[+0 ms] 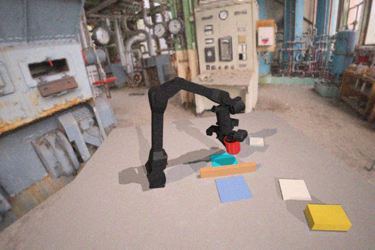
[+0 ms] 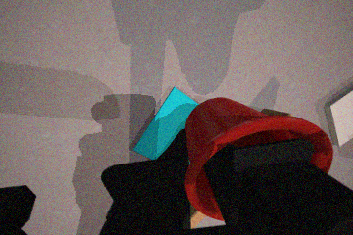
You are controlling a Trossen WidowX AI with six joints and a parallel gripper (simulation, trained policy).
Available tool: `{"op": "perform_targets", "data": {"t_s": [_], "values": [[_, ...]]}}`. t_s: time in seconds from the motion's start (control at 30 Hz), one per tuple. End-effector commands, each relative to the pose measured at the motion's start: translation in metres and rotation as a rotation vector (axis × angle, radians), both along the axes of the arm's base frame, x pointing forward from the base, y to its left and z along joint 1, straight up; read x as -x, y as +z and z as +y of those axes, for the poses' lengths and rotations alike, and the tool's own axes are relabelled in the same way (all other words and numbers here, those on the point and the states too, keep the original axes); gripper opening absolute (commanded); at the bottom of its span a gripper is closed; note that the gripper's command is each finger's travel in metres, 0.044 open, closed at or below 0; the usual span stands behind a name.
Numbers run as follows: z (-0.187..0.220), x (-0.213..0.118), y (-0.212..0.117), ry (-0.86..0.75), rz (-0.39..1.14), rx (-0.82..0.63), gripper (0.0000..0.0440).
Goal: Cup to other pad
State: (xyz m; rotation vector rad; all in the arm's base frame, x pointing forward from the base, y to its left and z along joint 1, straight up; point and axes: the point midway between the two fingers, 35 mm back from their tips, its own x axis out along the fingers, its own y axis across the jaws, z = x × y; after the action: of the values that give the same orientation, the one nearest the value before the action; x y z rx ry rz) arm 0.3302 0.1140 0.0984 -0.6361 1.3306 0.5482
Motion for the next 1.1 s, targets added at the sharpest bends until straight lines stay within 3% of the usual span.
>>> {"op": "perform_targets", "data": {"t_s": [0.0,0.3,0.53,0.67,0.83,1.07], "values": [[0.001,0.009,-0.014,-0.009,0.009,0.011,0.0000],[0.001,0.024,-0.038,-0.030,0.026,0.021,0.0004],[-0.001,0.025,-0.045,-0.049,0.011,0.012,0.0038],[-0.002,0.024,-0.043,-0.059,-0.006,-0.003,0.0061],[-0.001,0.018,-0.033,-0.070,-0.044,-0.036,0.0120],[0.000,0.020,-0.020,-0.066,-0.077,-0.076,0.0125]]}}
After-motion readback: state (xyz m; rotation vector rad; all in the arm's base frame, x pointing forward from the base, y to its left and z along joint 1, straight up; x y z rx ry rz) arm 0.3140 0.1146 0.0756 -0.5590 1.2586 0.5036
